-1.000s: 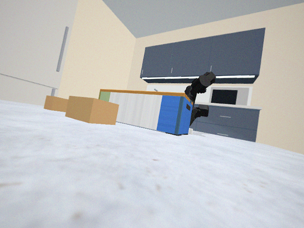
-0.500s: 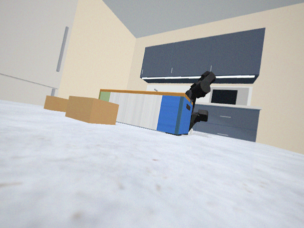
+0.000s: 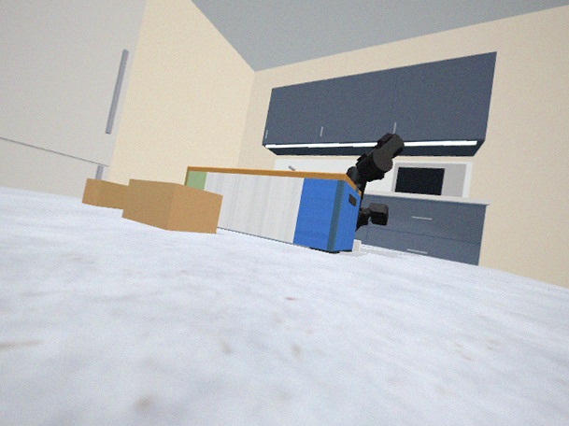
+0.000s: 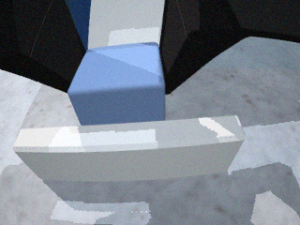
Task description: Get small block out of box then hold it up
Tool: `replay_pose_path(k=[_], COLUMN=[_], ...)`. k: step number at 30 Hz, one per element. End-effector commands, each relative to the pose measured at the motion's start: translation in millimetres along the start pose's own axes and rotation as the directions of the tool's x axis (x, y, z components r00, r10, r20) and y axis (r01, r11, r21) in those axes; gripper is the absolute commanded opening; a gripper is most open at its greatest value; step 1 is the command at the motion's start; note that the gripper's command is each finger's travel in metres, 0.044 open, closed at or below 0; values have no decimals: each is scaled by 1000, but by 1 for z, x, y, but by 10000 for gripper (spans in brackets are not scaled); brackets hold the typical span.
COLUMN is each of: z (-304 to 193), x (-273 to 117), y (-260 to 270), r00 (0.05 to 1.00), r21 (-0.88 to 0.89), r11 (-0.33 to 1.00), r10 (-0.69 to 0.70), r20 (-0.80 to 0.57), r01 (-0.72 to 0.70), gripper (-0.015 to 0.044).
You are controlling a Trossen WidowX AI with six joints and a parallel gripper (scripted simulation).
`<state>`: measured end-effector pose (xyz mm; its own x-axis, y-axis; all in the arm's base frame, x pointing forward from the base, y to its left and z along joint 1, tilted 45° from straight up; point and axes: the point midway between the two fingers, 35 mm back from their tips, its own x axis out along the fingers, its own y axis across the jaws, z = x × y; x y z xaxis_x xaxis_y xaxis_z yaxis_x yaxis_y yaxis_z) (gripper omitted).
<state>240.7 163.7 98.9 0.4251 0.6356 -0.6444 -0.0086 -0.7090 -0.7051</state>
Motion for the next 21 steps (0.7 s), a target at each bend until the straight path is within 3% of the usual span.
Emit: replay_pose_path(k=[1, 13, 21], z=[-9, -22, -23], x=[-14, -51, -54], y=[-2, -2, 5], r00=[1000, 1000, 1000], r21=[-8, -2, 301], r11=[1000, 1000, 954], r10=[-7, -11, -2], r20=[-8, -8, 9], r01=[7, 11, -1], gripper=[0, 0, 0])
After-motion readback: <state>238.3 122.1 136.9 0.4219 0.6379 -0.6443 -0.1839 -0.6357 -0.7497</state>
